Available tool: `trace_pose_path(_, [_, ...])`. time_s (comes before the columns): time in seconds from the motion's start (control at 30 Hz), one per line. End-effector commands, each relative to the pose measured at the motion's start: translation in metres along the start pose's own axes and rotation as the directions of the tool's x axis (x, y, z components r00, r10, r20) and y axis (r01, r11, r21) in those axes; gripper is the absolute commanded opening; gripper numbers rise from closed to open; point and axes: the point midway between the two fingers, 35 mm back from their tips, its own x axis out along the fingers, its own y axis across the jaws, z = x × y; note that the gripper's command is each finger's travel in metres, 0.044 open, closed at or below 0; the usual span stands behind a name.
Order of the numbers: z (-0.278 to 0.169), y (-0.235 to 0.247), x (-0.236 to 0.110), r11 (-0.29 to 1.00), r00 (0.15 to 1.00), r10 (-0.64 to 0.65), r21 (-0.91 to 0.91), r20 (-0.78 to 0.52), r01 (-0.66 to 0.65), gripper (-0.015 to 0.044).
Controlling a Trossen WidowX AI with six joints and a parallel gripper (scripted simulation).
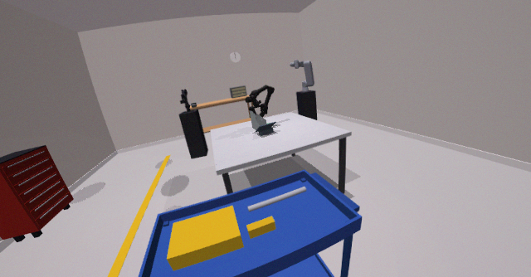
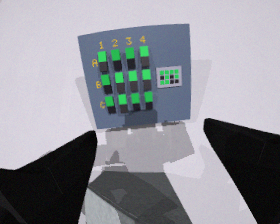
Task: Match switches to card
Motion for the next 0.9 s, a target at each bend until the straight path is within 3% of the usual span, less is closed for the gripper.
trace_pose_path(0.0, [0.001, 0.000, 0.002, 1.000, 1.000, -0.003, 0.000, -0.001, 0.003, 0.0374])
trace_pose_path(0.33, [0.041, 0.057, 0.088, 0.999, 0.999, -0.030, -0.017, 0.025, 0.030, 0.0111])
trace_pose_path(0.47, [0.043, 0.064, 0.094, 1.000, 0.999, -0.018, -0.019, 0.030, 0.018, 0.0006])
trace_pose_path(0.67, [0.043, 0.064, 0.096, 1.000, 0.999, -0.018, -0.019, 0.031, 0.019, 0.0000])
trace_pose_path(0.87, [0.043, 0.064, 0.129, 1.000, 0.998, -0.015, -0.019, 0.058, 0.016, 0.0000])
